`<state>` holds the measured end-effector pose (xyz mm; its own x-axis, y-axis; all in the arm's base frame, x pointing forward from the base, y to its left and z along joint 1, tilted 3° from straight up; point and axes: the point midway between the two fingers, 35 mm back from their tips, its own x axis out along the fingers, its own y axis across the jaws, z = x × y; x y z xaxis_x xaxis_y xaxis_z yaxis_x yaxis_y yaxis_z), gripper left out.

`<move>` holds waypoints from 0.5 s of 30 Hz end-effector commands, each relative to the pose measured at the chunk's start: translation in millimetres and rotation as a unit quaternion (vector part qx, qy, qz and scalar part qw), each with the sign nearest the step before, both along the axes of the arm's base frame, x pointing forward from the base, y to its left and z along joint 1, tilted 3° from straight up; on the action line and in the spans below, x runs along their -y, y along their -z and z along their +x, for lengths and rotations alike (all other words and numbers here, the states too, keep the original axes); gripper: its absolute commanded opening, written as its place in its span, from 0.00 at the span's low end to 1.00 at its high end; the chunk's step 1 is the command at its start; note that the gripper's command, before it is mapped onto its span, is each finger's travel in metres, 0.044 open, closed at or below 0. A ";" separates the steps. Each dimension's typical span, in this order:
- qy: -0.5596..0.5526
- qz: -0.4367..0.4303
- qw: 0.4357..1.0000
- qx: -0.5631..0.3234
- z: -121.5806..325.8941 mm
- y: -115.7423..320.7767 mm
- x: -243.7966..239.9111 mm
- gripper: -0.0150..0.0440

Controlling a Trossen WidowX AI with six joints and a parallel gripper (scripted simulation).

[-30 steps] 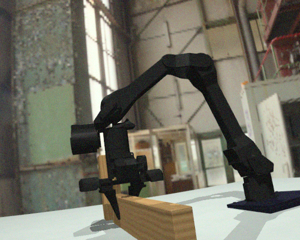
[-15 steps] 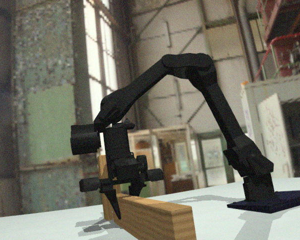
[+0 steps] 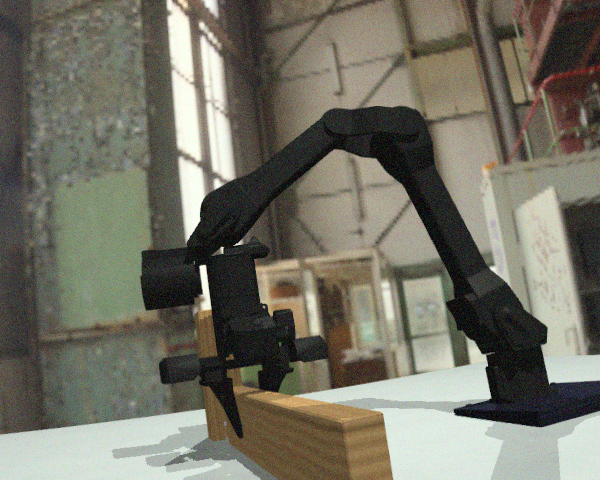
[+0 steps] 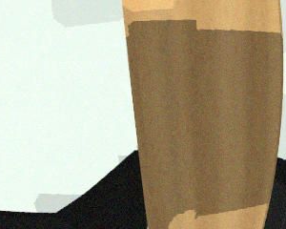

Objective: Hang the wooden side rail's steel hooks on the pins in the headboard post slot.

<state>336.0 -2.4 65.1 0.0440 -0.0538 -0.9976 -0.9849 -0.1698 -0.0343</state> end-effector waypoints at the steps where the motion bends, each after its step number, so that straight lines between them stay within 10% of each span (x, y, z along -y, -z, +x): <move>1: -0.001 0.002 1.000 0.008 1.6 -6.7 -0.7 0.25; 15: -0.001 0.002 1.000 0.008 1.4 -9.0 -0.8 0.25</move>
<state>335.6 -2.4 66.8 0.0412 -0.0538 -0.9977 -0.9850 -0.1695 -0.0315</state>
